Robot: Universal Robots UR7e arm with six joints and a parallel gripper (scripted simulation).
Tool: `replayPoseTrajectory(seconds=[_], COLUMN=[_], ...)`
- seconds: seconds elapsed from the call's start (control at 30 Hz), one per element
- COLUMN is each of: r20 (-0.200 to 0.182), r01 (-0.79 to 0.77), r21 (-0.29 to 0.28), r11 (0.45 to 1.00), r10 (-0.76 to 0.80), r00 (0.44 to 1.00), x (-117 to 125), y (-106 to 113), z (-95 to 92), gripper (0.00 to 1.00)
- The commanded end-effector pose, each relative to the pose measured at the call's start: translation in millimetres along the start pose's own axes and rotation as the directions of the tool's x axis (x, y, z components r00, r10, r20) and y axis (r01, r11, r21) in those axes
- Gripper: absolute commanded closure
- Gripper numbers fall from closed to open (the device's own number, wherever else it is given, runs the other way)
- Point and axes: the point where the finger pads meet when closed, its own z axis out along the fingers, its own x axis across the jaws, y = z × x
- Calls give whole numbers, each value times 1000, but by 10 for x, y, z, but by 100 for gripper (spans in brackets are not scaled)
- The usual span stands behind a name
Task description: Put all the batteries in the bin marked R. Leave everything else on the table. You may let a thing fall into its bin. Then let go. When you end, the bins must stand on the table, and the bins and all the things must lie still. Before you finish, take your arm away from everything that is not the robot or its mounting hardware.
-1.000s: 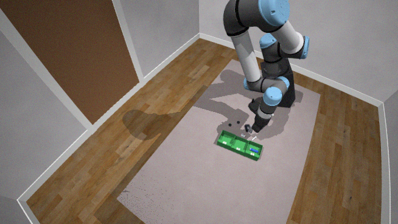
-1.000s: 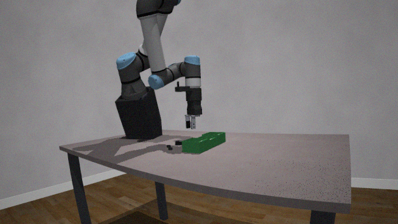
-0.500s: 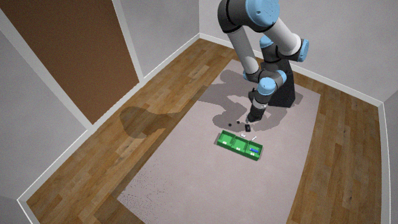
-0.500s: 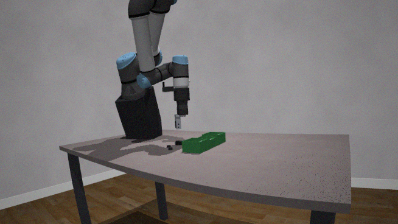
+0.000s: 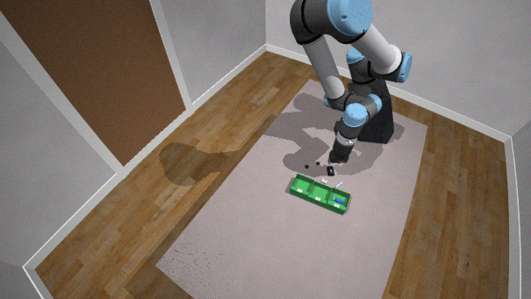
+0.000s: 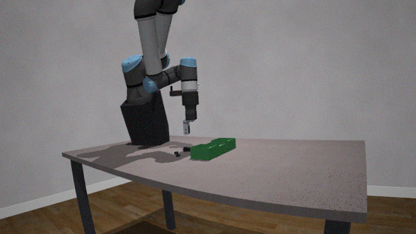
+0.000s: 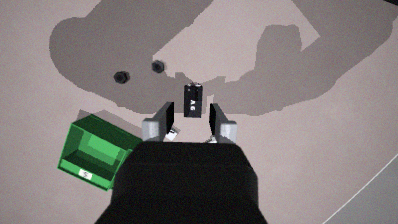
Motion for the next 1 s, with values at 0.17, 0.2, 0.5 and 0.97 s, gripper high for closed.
replayPoseTrajectory(seconds=[0.17, 0.2, 0.5, 0.97], r20=[1, 1, 1, 1], r01=[-4, -4, -4, -4], r21=[0, 0, 0, 0], r11=[1000, 1000, 1000, 1000], r10=[4, 4, 4, 4], r00=[1000, 1000, 1000, 1000], x=[1, 1, 1, 0], y=[11, 11, 12, 12], z=[-3, -3, -3, 76], gripper=[20, 20, 20, 20])
